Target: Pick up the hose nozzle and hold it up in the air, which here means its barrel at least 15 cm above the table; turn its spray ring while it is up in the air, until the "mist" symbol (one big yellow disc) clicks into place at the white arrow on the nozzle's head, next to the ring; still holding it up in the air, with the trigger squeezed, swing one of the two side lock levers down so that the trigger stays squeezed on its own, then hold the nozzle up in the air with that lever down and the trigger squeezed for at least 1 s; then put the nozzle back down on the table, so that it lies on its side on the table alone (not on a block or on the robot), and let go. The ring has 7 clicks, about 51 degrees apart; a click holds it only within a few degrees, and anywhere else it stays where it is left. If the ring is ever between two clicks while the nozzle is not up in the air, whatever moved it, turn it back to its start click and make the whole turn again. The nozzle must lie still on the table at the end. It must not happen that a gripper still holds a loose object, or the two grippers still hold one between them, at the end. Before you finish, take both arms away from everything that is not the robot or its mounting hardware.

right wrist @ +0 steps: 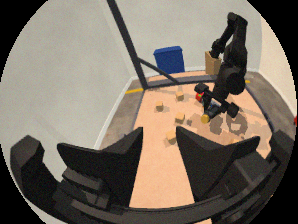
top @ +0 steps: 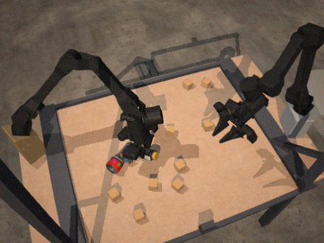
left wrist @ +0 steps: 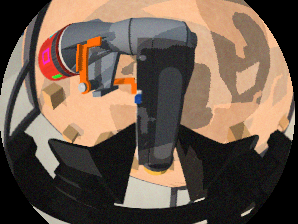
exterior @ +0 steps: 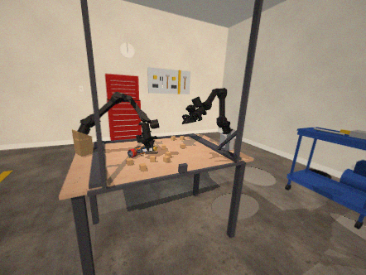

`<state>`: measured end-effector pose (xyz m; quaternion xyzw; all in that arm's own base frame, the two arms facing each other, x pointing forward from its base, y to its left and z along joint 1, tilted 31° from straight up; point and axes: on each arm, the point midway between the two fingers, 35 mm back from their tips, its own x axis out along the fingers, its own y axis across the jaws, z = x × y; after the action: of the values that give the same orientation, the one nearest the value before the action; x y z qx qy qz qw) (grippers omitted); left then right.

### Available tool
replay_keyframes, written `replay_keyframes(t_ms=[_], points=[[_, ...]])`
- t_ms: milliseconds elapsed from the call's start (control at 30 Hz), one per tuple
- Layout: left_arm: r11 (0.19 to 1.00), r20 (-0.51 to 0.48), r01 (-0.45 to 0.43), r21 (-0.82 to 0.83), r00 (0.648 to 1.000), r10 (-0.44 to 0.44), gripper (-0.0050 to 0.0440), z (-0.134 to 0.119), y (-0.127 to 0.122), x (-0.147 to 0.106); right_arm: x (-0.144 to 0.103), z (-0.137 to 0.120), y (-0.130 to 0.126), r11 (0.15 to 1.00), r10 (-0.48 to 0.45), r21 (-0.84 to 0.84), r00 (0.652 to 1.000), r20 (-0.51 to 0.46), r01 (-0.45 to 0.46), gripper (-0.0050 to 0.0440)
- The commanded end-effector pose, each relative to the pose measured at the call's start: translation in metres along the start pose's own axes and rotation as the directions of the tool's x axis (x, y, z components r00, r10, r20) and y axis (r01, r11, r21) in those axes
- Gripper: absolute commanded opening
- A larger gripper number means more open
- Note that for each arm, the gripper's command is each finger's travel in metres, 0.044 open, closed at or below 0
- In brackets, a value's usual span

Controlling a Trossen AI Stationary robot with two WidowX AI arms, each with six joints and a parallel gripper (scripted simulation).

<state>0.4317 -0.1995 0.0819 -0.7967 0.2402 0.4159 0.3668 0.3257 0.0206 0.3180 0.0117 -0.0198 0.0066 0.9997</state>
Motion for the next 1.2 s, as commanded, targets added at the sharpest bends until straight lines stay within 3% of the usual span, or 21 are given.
replay_keyframes(t_ms=[0, 333, 733, 833, 1000, 1033, 1167], points=[[1.0, -0.032, 0.011, -0.01, 0.999, -0.012, 0.0165, -0.011, -0.005, -0.011, -0.002, 0.008, 0.001, 1.0, 0.005, 0.0, 1.0, 0.022, -0.005, 0.0172], [1.0, -0.033, 0.014, -0.01, 0.999, -0.014, 0.0165, -0.011, -0.005, -0.012, -0.002, 0.008, 0.001, 1.0, 0.005, 0.0, 1.0, 0.022, -0.005, 0.0172], [1.0, 0.171, 0.016, -0.012, 0.985, -0.014, 0.0165, -0.024, -0.005, 0.007, -0.002, 0.008, 0.001, 1.0, 0.005, 0.0, 1.0, 0.022, -0.005, 0.0172], [1.0, 0.159, 0.013, -0.01, 0.987, -0.011, 0.0165, -0.021, -0.004, 0.006, -0.002, 0.008, 0.001, 1.0, 0.005, 0.0, 1.0, 0.022, -0.005, 0.0172], [1.0, 0.229, 0.015, -0.012, 0.973, -0.012, 0.0165, -0.024, -0.004, 0.013, -0.002, 0.008, 0.001, 1.0, 0.005, 0.0, 1.0, 0.023, -0.005, 0.0172], [1.0, 0.221, 0.015, -0.011, 0.975, -0.012, 0.0232, -0.023, -0.004, 0.012, -0.002, 0.008, 0.001, 1.0, 0.005, 0.0, 1.0, 0.023, -0.005, 0.0172], [1.0, 0.221, 0.015, -0.011, 0.975, -0.012, 0.0232, -0.023, -0.004, 0.012, -0.002, 0.008, 0.001, 1.0, 0.005, 0.0, 1.0, 0.023, -0.005, 0.0172]])
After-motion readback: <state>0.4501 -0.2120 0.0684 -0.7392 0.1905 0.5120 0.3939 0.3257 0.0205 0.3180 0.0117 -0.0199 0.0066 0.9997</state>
